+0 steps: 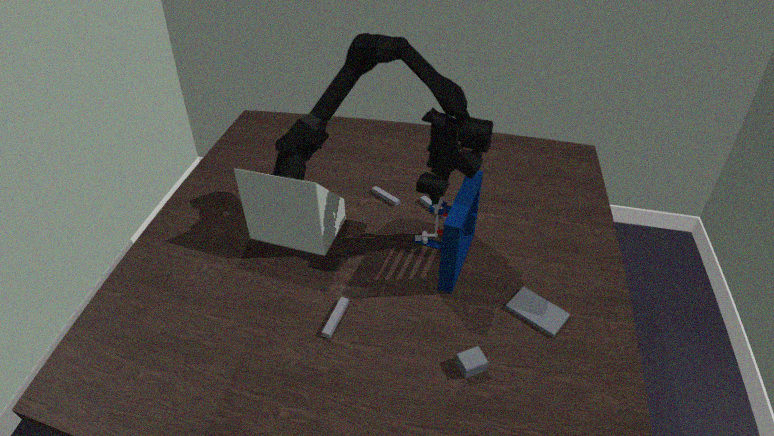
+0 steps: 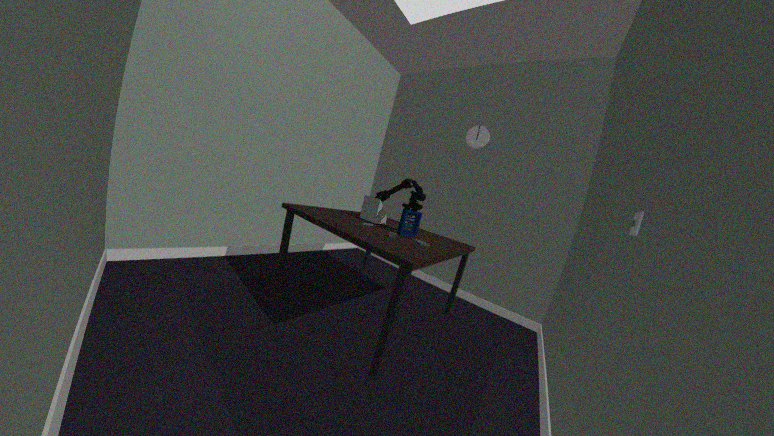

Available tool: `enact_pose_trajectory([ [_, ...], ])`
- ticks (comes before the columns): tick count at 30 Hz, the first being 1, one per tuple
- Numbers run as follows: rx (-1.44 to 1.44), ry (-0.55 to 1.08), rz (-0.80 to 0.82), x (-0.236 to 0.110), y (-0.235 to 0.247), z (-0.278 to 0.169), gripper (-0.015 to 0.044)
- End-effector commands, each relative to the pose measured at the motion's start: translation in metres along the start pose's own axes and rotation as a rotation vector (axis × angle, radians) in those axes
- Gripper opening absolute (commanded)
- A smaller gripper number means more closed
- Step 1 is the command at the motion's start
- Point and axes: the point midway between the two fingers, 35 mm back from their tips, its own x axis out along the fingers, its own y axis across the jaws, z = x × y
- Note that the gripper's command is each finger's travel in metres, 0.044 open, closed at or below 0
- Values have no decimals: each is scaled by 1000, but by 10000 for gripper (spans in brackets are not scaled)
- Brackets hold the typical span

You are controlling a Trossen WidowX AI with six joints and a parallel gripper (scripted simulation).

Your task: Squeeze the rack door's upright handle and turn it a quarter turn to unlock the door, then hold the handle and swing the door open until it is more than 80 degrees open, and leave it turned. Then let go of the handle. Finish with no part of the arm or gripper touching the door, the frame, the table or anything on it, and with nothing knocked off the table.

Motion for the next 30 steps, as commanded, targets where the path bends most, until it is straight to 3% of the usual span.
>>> enact_pose_trajectory([
  [1, 5, -1, 5, 1, 0, -1, 203],
  [5, 5, -1, 5, 1, 0, -1, 98],
  [18, 5, -1, 5, 1, 0, -1, 12],
  [22, -3, -1, 5, 1, 0, -1, 9],
  [30, -363, -2, 5, 1, 0, -1, 9],
])
